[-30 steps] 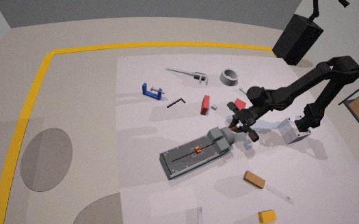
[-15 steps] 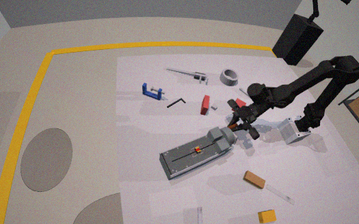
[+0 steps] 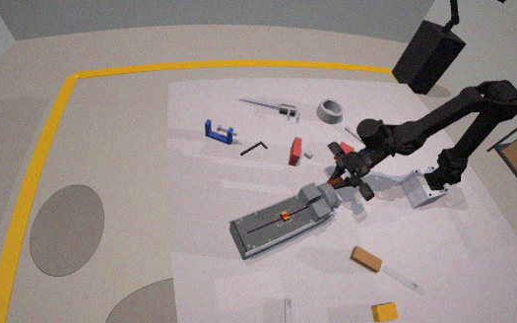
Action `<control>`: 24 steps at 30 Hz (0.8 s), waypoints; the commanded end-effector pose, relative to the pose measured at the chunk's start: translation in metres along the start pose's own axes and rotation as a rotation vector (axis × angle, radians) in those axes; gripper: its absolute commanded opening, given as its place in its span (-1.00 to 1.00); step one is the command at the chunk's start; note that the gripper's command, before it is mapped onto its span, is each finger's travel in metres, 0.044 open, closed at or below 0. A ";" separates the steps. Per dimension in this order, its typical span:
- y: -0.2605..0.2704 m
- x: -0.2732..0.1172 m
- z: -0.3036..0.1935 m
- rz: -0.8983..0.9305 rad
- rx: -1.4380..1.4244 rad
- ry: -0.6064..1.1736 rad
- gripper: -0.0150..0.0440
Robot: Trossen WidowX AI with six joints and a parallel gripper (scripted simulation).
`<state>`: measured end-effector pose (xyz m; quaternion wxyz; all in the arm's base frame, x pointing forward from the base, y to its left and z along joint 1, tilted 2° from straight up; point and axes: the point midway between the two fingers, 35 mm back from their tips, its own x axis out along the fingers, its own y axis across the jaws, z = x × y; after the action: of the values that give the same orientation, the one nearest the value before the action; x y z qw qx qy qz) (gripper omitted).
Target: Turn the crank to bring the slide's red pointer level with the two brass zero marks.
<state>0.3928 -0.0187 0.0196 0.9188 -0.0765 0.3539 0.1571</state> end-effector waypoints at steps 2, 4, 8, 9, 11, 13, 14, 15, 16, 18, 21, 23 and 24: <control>0.000 -0.001 0.001 0.003 -0.003 -0.005 -0.49; 0.000 -0.001 0.001 0.003 -0.003 -0.005 -0.49; 0.000 0.000 0.000 0.000 0.000 -0.001 -0.49; 0.000 0.000 0.000 0.000 0.000 -0.001 -0.49; 0.000 0.000 0.000 0.000 0.000 -0.001 -0.49; 0.000 0.000 0.000 0.000 0.000 -0.001 -0.49; 0.000 0.000 0.000 0.000 0.000 -0.001 -0.49; 0.000 0.000 0.000 0.000 0.000 -0.001 -0.40; 0.000 0.000 0.000 0.000 0.000 -0.001 -0.31; 0.000 0.000 0.000 0.000 0.000 -0.001 -0.14; 0.000 0.000 0.000 0.000 0.000 -0.001 0.13; 0.000 0.000 0.000 0.000 0.000 -0.001 0.31; 0.000 0.000 0.000 0.000 0.000 -0.001 0.40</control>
<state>0.3926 -0.0187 0.0197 0.9188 -0.0762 0.3540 0.1572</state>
